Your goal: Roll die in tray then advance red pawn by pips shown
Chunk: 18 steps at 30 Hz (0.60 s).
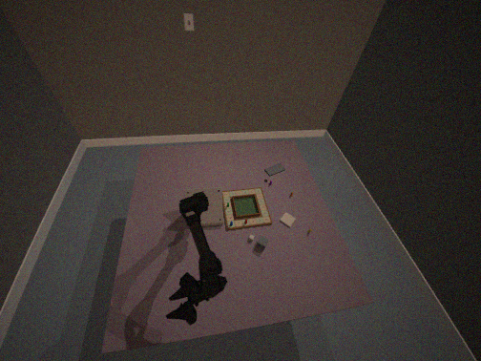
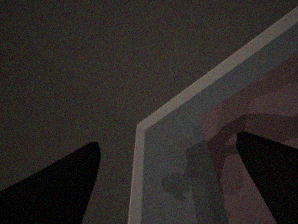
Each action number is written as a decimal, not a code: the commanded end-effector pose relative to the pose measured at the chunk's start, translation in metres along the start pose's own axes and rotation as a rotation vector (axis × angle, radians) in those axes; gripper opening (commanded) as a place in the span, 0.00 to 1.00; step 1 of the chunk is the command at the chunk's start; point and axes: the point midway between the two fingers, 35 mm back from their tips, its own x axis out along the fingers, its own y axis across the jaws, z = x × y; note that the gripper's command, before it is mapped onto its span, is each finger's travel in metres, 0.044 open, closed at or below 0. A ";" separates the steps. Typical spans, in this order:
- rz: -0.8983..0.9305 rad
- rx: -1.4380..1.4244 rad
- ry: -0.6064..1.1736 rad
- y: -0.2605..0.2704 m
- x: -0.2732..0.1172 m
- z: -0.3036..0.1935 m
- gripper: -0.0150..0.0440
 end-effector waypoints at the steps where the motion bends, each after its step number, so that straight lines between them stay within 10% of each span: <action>1: 0.001 -0.004 0.003 0.000 0.000 -0.001 0.89; 5: 0.015 -0.110 0.080 -0.008 -0.011 -0.023 0.72; 18: 0.242 -0.759 0.627 -0.081 -0.134 -0.141 0.72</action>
